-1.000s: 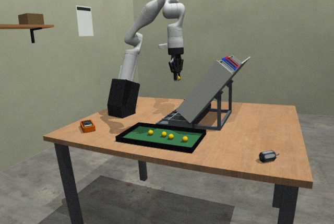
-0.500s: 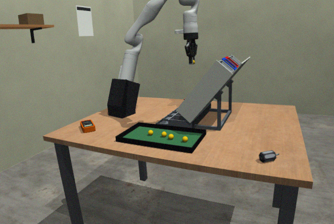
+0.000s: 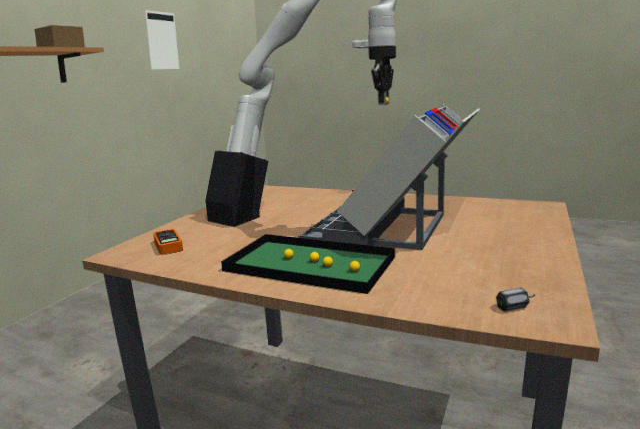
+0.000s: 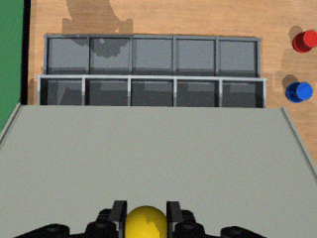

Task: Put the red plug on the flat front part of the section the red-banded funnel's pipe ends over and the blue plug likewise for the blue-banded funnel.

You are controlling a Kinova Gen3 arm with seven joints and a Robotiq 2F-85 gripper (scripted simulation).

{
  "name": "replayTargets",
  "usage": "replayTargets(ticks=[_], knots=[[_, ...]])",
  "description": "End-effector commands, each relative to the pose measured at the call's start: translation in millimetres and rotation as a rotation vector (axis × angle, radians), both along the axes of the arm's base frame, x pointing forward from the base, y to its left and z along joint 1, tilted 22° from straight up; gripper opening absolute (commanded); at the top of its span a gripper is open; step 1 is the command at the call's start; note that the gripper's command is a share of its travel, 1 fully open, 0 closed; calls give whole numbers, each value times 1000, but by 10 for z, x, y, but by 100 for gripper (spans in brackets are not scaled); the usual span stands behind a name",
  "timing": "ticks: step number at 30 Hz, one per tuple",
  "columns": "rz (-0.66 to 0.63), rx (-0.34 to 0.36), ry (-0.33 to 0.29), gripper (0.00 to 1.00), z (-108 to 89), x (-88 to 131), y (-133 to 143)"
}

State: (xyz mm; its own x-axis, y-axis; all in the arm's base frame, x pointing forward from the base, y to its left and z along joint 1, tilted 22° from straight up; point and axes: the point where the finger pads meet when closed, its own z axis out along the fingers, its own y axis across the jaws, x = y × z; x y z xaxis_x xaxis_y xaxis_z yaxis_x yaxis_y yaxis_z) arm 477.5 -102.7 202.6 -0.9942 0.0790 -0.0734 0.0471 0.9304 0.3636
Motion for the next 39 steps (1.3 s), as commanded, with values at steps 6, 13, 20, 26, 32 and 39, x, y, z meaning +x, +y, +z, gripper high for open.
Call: replayTargets(ticks=[6, 13, 20, 26, 32, 39], knots=[[0, -1, -2, 0, 69, 720, -55], [0, -1, -2, 0, 113, 1255, -96], [0, -1, -2, 0, 132, 1494, -122], [1, -2, -1, 0, 148, 1681, -138], [1, -2, -1, 0, 148, 1681, -138], [1, -3, -5, 0, -126, 1716, -26]])
